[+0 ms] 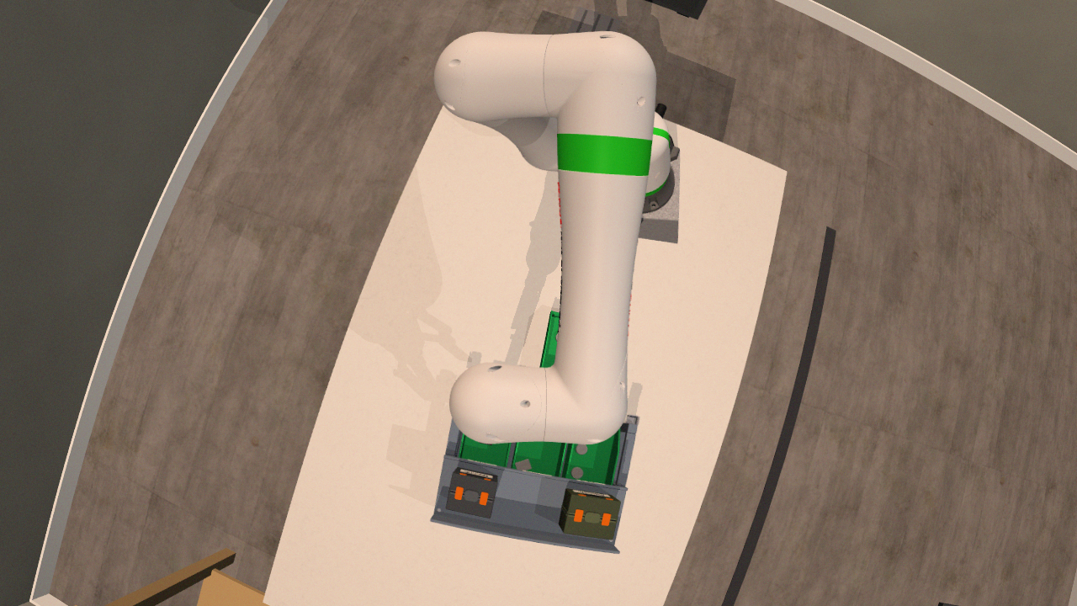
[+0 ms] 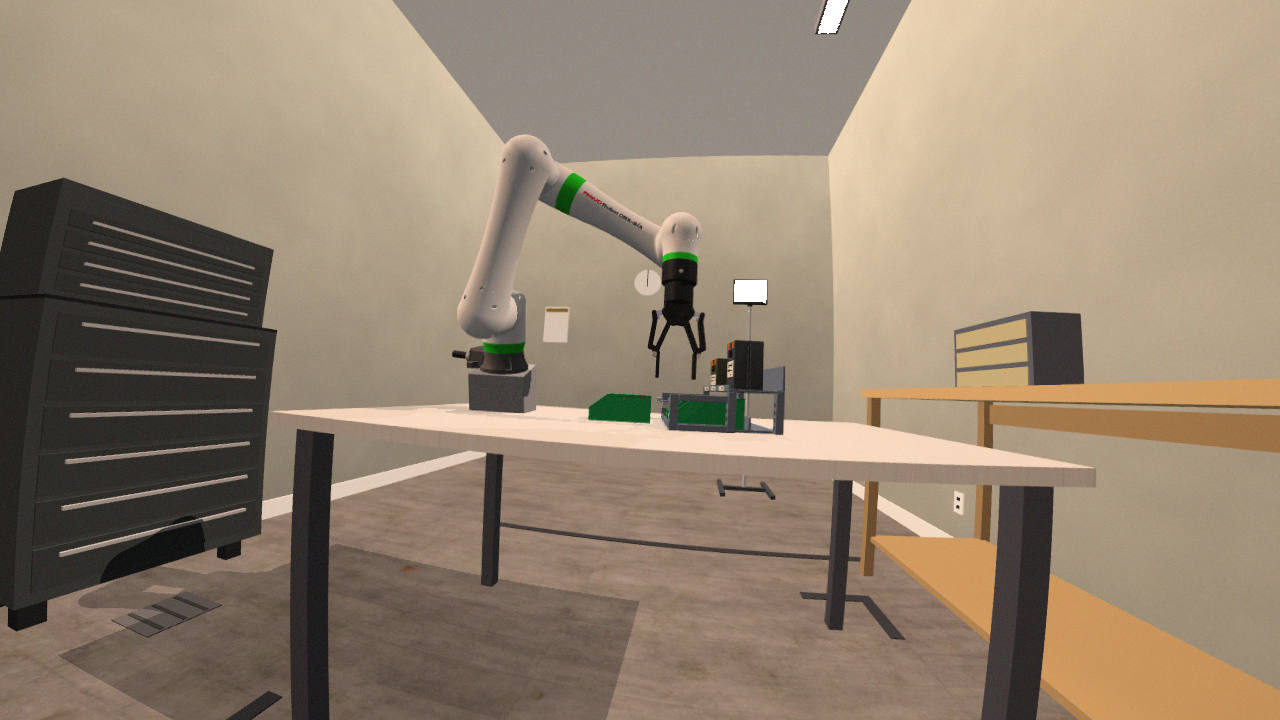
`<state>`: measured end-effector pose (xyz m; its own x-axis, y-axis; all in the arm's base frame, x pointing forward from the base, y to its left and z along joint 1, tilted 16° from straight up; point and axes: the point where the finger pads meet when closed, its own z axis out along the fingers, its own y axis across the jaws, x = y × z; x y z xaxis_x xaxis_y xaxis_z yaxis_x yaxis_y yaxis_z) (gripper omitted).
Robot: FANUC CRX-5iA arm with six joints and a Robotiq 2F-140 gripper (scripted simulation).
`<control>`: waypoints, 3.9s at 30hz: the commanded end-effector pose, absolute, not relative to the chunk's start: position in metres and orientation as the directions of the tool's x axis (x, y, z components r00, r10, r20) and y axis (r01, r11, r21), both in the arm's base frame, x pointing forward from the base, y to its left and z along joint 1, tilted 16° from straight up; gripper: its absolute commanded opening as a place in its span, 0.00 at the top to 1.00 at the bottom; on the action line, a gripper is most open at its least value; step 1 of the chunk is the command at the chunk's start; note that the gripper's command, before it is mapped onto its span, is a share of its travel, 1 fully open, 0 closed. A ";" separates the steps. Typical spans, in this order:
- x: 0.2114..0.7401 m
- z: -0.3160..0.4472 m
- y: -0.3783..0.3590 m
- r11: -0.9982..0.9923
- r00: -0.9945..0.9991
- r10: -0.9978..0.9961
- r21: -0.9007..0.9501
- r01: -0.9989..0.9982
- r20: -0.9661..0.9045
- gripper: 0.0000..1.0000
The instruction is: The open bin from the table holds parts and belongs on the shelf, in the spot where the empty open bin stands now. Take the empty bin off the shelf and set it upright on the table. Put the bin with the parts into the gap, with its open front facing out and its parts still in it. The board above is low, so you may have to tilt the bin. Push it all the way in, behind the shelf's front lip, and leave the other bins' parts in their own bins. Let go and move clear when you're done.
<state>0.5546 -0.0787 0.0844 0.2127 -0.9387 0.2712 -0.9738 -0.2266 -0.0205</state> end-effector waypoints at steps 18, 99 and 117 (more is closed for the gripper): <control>0.556 0.075 -0.081 -0.227 0.213 -0.939 -0.022 -0.974 0.272 0.38; 0.562 0.020 -0.096 -0.227 0.213 -0.939 -0.022 -0.974 0.272 0.38; 0.562 0.019 -0.097 -0.227 0.213 -0.939 -0.022 -0.974 0.272 0.38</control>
<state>0.5613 -0.0966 0.0187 0.2128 -0.9388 0.2709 -0.9738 -0.2266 -0.0204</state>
